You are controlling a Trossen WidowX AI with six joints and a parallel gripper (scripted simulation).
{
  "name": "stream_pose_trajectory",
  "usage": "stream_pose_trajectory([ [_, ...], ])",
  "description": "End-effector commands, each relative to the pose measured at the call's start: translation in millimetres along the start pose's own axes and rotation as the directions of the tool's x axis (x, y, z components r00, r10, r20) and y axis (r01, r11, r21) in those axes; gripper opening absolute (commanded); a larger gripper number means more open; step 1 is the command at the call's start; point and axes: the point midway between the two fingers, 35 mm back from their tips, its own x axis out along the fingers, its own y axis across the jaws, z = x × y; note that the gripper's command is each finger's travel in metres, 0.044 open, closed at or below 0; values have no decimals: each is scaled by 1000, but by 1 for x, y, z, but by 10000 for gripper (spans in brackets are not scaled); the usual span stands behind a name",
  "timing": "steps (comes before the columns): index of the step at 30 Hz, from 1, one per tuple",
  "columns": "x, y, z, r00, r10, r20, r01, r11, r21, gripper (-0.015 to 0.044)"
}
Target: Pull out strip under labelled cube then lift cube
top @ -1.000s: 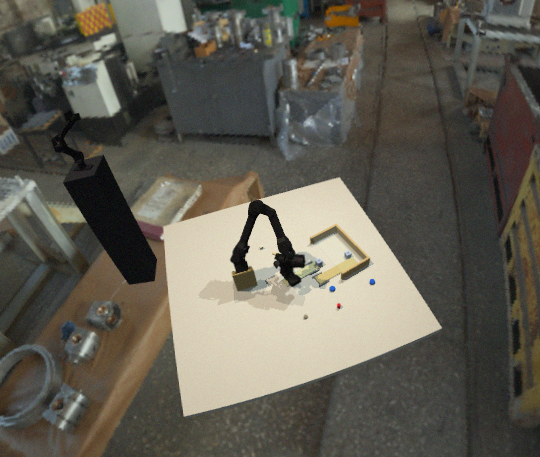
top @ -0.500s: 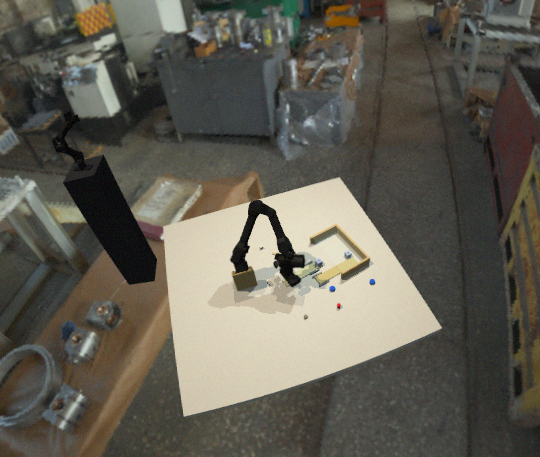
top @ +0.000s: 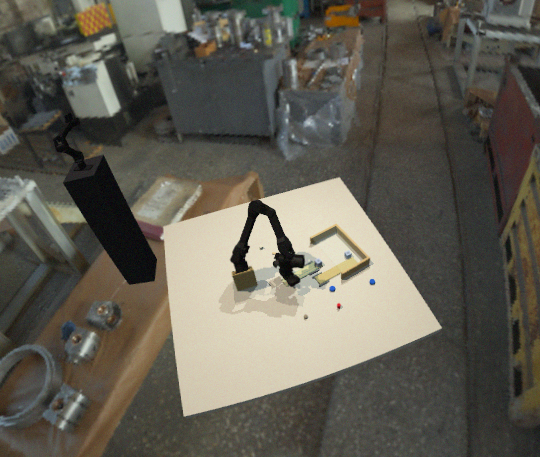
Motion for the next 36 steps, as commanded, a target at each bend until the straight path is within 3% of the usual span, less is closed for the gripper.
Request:
stream_pose_trajectory([
  [1, -29, -3, 3, 1000, -1, -11, 1, 1000, -1, 0],
  [6, -39, -3, 3, 1000, 2, -17, -2, 1000, 0, 0],
  [23, -44, -6, 73, 1000, 2, -14, -2, 1000, 10, 440],
  [36, -51, -7, 122, 1000, 2, -11, -2, 1000, 8, 440],
])
